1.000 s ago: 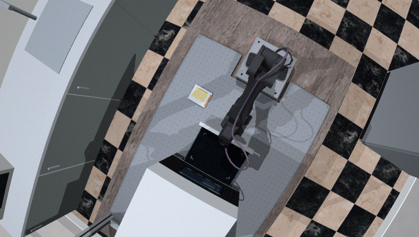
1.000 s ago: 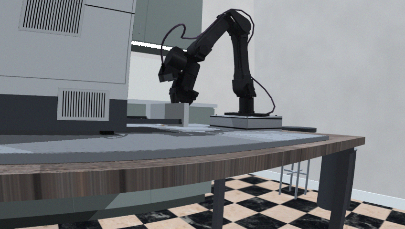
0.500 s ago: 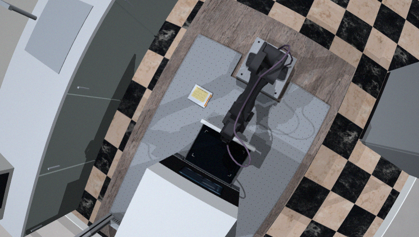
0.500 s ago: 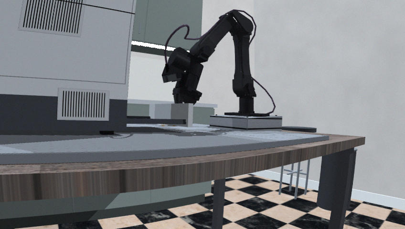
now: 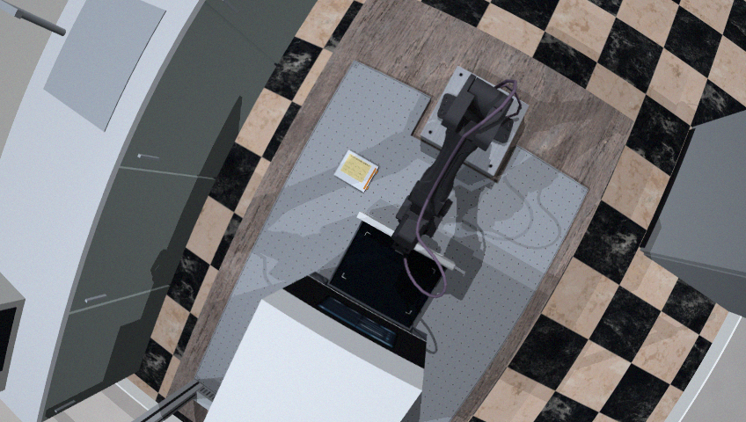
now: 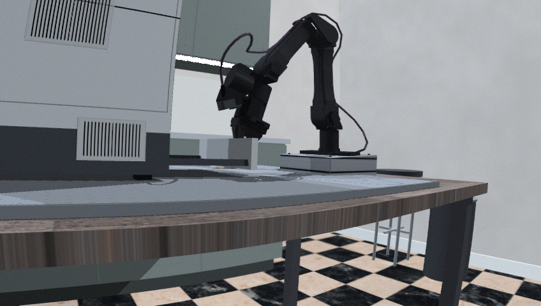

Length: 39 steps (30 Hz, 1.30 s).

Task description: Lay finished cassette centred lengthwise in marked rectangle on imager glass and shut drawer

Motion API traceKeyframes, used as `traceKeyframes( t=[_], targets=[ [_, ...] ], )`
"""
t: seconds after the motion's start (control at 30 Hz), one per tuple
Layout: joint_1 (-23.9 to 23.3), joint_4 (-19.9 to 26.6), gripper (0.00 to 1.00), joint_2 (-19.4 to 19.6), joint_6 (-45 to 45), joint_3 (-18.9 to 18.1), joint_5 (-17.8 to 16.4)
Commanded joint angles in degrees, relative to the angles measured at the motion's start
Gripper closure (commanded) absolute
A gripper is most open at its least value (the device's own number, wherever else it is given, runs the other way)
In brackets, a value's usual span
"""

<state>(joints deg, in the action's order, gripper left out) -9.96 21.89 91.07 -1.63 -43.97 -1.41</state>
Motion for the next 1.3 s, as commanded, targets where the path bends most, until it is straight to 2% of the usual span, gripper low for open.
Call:
traceKeyframes(
  t=[0.0,0.93,0.97,1.1,1.17,1.27],
  targets=[
    [-0.7,4.7,1.00,-2.4,-0.6,0.3,-0.4],
    [-0.7,4.7,1.00,-2.4,-0.6,0.3,-0.4],
    [-0.7,4.7,1.00,-2.4,-0.6,-1.8,-0.3],
    [-0.6,4.8,1.00,-2.0,-0.6,-2.4,-0.3],
    [-0.6,4.9,1.00,0.4,-0.6,-2.9,-0.3],
    [-0.4,5.0,1.00,1.3,-0.5,-3.9,-0.2]
  ],
)
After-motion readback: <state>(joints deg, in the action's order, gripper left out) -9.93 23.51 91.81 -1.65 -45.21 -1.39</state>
